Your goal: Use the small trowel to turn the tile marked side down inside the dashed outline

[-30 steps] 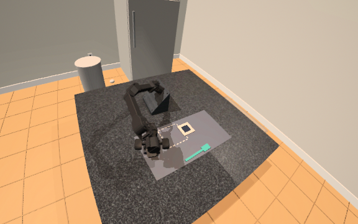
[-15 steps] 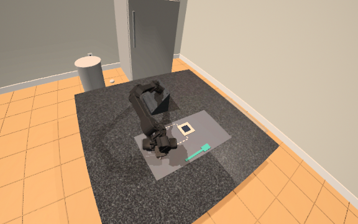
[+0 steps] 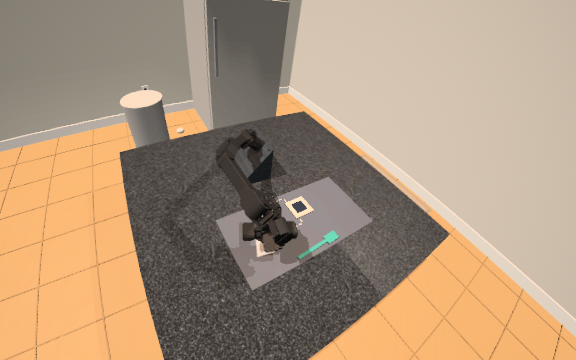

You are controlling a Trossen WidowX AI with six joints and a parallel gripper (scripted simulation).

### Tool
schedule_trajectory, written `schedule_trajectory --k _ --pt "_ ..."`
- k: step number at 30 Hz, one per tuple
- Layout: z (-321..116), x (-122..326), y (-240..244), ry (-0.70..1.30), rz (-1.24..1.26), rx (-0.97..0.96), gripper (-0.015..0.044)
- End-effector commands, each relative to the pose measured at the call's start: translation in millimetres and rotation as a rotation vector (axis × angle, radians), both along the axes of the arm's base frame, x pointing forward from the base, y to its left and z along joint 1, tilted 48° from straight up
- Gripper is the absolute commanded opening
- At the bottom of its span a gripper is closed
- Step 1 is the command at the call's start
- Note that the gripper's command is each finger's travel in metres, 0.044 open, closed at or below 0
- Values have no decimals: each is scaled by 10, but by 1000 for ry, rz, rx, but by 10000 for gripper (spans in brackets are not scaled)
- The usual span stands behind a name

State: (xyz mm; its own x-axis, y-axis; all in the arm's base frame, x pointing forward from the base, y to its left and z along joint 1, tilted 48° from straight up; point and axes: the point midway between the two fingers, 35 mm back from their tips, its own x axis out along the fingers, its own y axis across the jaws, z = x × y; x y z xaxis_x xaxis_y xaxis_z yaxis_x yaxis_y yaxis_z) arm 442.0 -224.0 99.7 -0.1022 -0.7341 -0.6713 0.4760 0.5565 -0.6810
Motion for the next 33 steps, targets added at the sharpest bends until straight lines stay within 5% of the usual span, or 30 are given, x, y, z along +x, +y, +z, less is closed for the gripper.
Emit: schedule_trajectory --k 1,8,19,33 --pt "0 0 0 0 0 0 100" --pt "55 -24 -29 -2 -1 0 100" --pt "757 -447 -384 0 -7 -2 100" --pt "771 -415 -376 -15 -12 -14 100"
